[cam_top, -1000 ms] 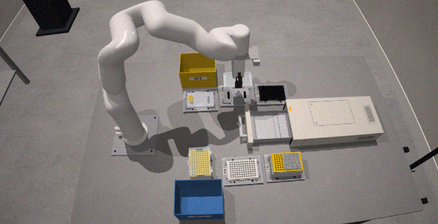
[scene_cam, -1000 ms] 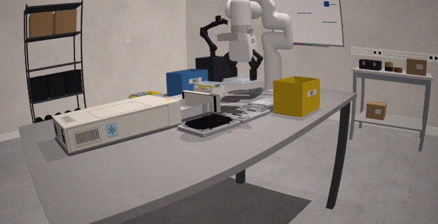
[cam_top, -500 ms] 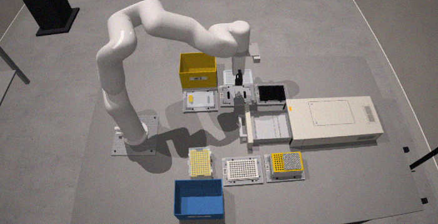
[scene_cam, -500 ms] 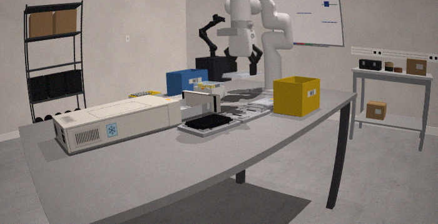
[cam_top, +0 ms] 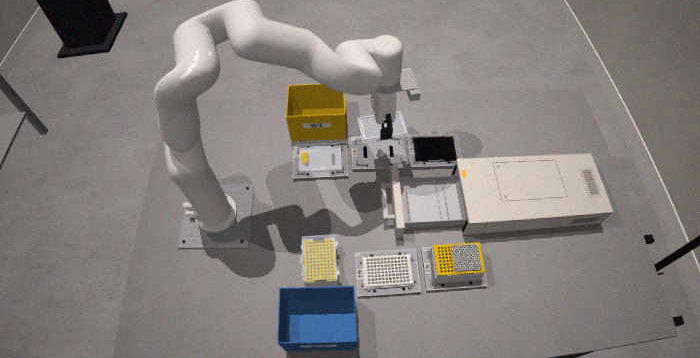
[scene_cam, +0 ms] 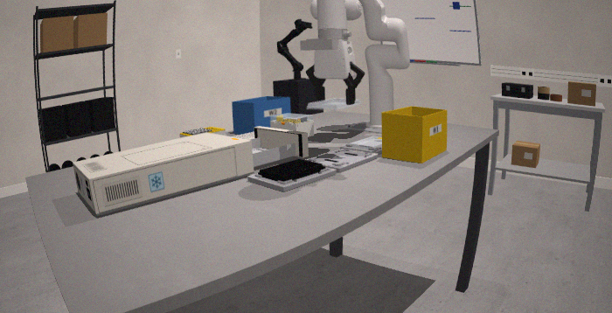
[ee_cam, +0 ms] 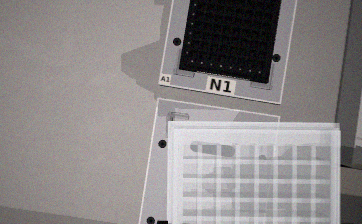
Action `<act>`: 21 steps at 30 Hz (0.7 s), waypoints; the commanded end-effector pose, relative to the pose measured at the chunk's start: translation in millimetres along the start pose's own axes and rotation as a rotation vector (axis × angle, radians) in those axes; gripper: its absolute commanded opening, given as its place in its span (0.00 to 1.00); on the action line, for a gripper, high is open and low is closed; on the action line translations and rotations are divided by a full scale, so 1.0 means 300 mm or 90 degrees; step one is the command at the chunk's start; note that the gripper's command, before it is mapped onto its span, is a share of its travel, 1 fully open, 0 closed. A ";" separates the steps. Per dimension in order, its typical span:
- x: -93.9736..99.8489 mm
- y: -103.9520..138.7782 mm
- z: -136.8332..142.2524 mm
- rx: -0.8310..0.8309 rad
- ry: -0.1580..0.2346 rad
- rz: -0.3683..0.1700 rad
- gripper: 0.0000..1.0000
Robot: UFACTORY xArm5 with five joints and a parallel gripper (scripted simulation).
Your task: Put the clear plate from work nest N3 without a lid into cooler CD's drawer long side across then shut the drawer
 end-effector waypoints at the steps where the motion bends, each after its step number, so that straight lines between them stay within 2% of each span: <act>1: 0.006 -0.032 0.041 0.124 -0.009 0.000 0.00; 4: 0.006 -0.046 0.063 0.188 -0.009 0.000 0.00; 6: 0.006 -0.046 0.063 0.188 -0.009 0.000 0.00; 21: 0.004 -0.119 0.176 0.506 -0.009 0.002 0.00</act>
Point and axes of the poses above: the point where the finger pads meet when closed, its own x axis back along the fingers, its own z axis across the jaws, y = z × x, the point moved 1 cm from there along x, back along the fingers, and after that the axes turned 9 degrees about -x, right-handed, at the moved point
